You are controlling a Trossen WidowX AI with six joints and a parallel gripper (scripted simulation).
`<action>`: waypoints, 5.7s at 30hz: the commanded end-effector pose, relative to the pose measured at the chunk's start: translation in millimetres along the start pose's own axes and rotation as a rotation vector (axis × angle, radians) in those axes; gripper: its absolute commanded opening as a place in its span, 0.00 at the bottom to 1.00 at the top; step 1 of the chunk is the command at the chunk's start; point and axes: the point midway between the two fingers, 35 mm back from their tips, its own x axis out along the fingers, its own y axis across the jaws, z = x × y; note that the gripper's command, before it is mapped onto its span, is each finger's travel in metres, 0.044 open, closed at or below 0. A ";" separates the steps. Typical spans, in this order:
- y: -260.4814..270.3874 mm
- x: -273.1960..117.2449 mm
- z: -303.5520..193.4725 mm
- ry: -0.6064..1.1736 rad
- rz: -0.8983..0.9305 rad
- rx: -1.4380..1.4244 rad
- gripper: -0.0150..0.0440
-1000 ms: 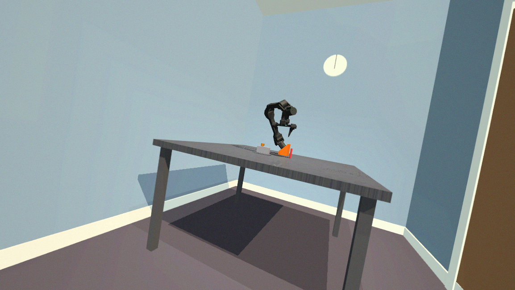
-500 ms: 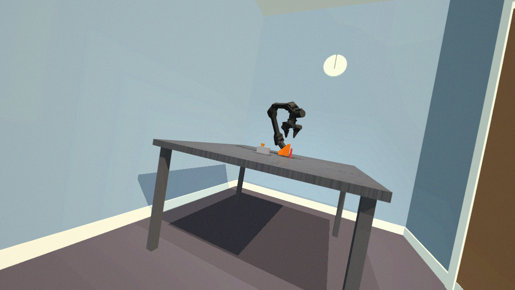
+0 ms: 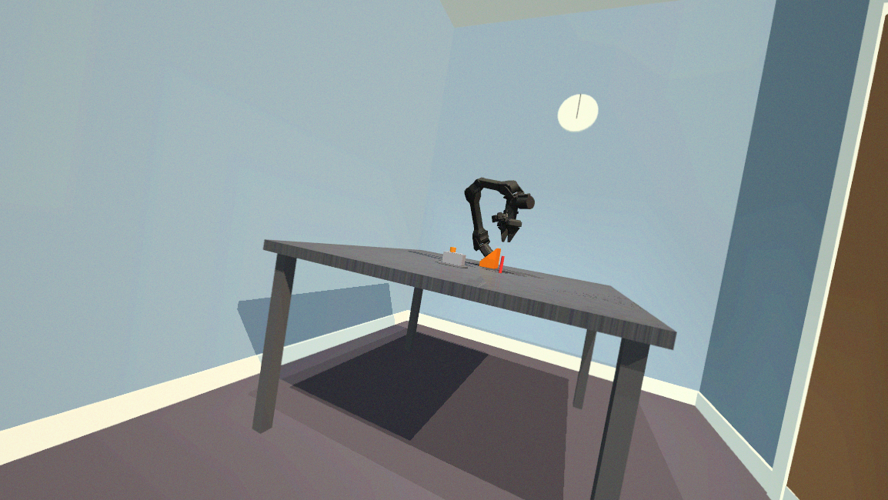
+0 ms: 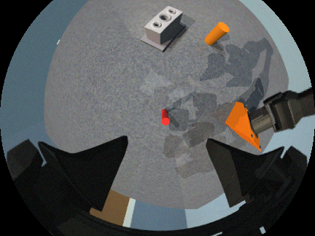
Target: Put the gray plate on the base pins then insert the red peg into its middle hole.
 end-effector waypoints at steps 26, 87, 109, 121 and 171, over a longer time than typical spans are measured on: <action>0.4 69.2 1.0 0.000 -0.011 0.014 1.00; -1.1 105.5 2.0 -0.003 -0.011 0.015 0.25; 4.2 74.0 1.1 0.000 -0.010 0.014 0.25; 7.8 36.6 0.9 0.002 -0.010 0.013 0.25; 25.7 26.4 127.7 0.017 0.005 0.009 0.25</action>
